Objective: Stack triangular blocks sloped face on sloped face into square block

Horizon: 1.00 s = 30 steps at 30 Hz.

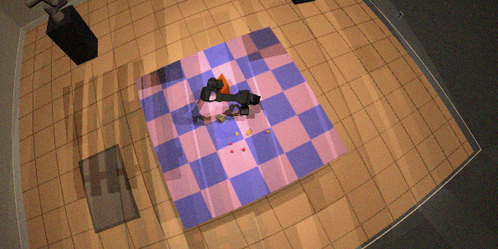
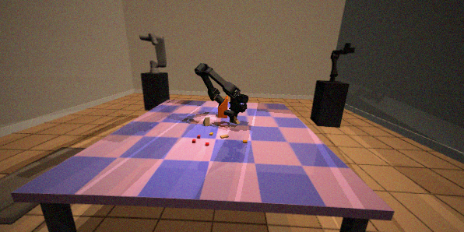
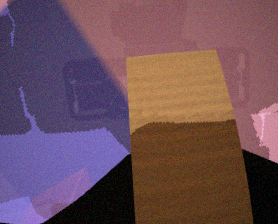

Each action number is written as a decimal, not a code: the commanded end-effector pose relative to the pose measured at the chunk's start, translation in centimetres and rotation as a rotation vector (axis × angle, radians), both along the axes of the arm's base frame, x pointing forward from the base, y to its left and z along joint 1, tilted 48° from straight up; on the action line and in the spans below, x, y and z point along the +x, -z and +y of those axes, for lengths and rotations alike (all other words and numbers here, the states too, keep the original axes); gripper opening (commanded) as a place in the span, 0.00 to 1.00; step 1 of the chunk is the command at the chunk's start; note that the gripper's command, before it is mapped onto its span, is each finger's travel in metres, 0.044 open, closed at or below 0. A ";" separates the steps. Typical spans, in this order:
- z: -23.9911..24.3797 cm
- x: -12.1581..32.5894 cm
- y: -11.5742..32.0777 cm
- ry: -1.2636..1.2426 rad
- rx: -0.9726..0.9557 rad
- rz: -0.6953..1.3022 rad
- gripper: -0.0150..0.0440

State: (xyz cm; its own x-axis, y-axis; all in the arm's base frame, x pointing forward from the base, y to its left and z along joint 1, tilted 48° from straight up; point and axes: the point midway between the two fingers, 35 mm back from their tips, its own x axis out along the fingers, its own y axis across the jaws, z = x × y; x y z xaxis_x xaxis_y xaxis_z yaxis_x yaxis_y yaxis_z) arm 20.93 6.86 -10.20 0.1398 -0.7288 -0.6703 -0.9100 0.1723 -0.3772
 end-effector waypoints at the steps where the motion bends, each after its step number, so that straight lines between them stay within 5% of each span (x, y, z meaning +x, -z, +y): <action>1: 0.0 0.0 0.0 -0.067 -0.014 0.071 0.25; 30: 0.0 -0.1 0.0 -0.608 -0.128 0.652 0.25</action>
